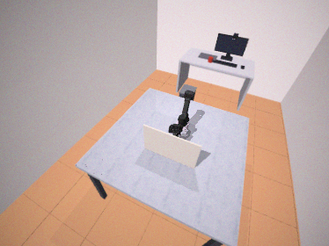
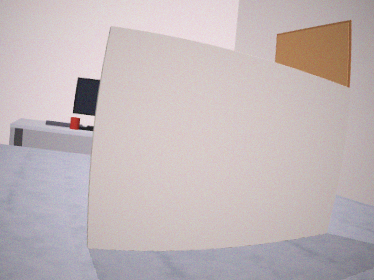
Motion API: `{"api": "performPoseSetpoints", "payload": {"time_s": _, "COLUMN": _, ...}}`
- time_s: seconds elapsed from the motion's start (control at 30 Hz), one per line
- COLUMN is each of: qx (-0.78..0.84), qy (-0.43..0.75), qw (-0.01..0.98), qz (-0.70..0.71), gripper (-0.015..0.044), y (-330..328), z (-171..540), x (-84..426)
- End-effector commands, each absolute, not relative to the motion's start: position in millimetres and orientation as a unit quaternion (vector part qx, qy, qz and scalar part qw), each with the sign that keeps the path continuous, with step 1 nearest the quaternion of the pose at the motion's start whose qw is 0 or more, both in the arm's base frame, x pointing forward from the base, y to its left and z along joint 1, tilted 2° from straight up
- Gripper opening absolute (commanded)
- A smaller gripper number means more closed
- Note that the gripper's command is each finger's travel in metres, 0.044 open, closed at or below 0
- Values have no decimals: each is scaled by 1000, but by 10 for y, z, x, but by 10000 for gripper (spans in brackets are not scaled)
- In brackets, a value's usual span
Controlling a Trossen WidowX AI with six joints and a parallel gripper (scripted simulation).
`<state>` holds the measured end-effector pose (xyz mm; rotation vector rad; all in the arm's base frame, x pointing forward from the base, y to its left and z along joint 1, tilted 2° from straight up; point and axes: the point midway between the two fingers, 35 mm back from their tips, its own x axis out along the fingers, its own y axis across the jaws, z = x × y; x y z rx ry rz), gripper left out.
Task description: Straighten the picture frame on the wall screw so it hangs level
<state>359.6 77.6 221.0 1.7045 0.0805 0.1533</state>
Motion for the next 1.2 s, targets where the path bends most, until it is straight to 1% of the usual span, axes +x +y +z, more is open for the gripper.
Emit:
{"api": "performPoseSetpoints", "payload": {"time_s": 0.0, "qx": 752, "qy": 35, "qw": 655, "qz": 70, "gripper": 260, "y": 782, "z": 2228, "x": 3600}}
{"api": "performPoseSetpoints", "payload": {"time_s": 0.17, "qx": 752, "qy": 35, "qw": 655, "qz": 70, "gripper": 260, "y": 782, "z": 2228, "x": 3600}}
{"api": "performPoseSetpoints", "payload": {"time_s": 0.37, "qx": 752, "qy": 35, "qw": 655, "qz": 70, "gripper": 103, "y": 782, "z": 2228, "x": 3600}}
{"api": "performPoseSetpoints", "payload": {"time_s": 0.63, "qx": 752, "qy": 35, "qw": 655, "qz": 70, "gripper": 49, "y": 782, "z": 2228, "x": 3600}}
{"api": "performPoseSetpoints", "payload": {"time_s": 0.7, "qx": 752, "qy": 35, "qw": 655, "qz": 70, "gripper": 0, "y": 782, "z": 2228, "x": 3600}}
{"api": "performPoseSetpoints", "payload": {"time_s": 1.17, "qx": 752, "qy": 35, "qw": 655, "qz": 70, "gripper": 0, "y": 774, "z": 2240, "x": 3598}}
